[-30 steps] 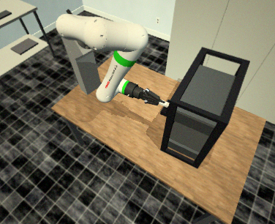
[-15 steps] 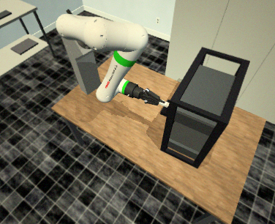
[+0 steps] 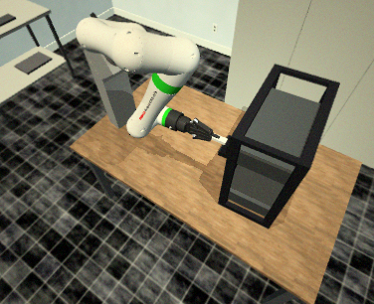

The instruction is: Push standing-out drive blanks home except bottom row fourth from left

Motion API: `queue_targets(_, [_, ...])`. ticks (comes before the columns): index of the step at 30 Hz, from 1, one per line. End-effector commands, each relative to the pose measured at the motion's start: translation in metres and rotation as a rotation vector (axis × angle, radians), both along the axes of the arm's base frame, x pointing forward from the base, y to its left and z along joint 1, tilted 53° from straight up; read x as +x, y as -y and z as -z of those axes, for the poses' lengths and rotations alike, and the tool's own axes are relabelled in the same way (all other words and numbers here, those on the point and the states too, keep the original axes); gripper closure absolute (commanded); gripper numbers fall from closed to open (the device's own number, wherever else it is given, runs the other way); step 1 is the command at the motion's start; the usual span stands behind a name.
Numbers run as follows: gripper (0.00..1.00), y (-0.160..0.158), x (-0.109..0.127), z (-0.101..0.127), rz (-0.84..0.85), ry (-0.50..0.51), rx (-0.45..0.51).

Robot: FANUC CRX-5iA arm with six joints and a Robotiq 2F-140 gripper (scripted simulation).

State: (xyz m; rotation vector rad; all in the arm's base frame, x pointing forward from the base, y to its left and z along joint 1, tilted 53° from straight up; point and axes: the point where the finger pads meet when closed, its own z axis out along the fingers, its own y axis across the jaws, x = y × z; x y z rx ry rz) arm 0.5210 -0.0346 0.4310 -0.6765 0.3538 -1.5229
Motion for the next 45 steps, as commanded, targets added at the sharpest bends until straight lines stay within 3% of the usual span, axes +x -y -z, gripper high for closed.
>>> queue_targets(1, [1.00, 0.002, -0.012, 0.014, -0.002, 0.002, -0.001])
queue_targets(13, [1.00, 0.010, -0.036, 0.044, -0.002, 0.002, -0.001])
queue_targets(45, [1.00, 0.010, -0.037, 0.045, -0.002, 0.002, -0.001])
